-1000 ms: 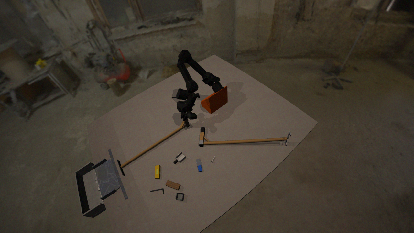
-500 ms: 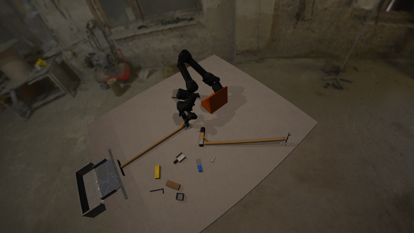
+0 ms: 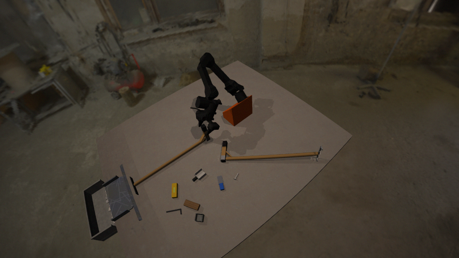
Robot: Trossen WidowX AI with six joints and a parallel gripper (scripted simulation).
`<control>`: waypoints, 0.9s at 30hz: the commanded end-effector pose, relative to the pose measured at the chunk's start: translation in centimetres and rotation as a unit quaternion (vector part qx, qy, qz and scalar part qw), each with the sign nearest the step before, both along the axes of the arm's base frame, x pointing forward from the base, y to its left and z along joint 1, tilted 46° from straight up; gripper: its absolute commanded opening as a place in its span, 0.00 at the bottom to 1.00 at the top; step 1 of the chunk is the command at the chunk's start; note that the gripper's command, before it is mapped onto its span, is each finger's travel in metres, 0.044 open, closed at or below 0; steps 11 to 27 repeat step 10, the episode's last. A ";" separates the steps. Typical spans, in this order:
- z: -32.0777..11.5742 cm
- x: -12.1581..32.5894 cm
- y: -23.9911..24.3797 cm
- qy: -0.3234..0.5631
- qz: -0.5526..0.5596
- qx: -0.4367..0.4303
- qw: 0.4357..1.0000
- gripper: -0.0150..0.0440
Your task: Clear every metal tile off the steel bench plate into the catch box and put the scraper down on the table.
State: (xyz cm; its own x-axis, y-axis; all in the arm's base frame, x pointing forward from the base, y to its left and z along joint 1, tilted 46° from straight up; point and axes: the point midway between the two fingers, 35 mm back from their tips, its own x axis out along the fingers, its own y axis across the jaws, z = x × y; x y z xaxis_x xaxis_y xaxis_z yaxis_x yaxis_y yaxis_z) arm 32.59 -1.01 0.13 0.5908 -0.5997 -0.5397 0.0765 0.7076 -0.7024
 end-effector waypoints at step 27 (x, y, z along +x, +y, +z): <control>2.0 -0.8 2.8 0.003 -0.006 0.005 1.000 1.00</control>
